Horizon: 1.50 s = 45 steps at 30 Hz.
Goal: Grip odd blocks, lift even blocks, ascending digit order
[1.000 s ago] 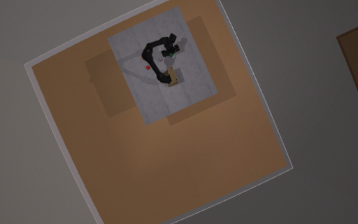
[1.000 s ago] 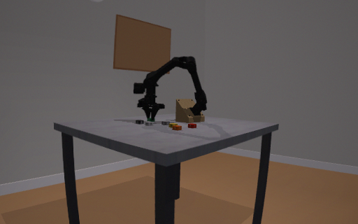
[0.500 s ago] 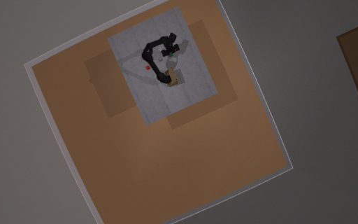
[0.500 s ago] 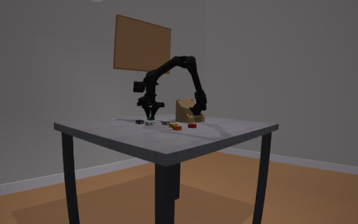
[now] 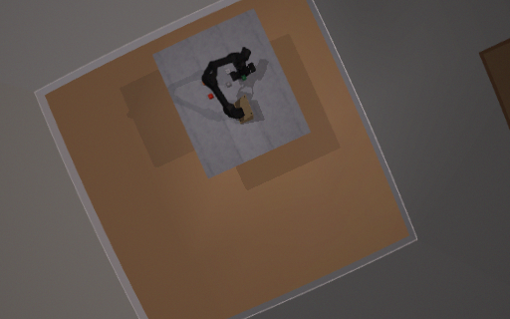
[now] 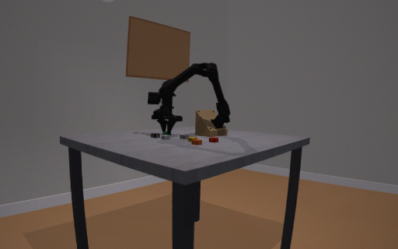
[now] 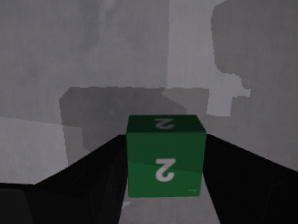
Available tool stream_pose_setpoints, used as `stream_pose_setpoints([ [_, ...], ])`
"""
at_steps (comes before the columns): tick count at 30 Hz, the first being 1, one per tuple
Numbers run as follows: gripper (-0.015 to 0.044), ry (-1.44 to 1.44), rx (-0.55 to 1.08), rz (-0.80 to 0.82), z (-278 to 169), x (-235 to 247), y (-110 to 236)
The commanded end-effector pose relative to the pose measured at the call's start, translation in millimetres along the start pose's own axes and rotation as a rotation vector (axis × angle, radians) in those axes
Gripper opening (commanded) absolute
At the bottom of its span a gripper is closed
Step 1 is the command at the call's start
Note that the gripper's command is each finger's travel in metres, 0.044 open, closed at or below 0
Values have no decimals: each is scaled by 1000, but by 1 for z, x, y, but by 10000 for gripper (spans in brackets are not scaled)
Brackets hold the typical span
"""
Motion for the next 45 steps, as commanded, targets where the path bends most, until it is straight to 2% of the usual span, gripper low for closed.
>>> stream_pose_setpoints([
  [1,120,-10,0,7,-2,1,-4],
  [8,120,-10,0,7,-2,1,-4],
  [19,400,-10,0,7,-2,1,-4],
  [23,400,-11,0,7,-2,0,-1],
  [26,400,-11,0,5,-2,0,29],
  [31,400,-11,0,5,-2,0,32],
  [33,348,-11,0,4,-1,-1,43],
  [38,216,-12,1,3,-2,-1,111],
  [42,120,-12,1,3,-2,-1,113],
  [45,120,-12,1,3,-2,-1,113],
])
Point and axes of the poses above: the point midway between the two fingers, 35 mm back from their tips, its own y axis back along the fingers, its own x axis across the jaws, z = x × y, the point moved 2 cm from there along y, back along the fingers, and after that the axes turned 4 degrees about -y, right-handed, at the moved point
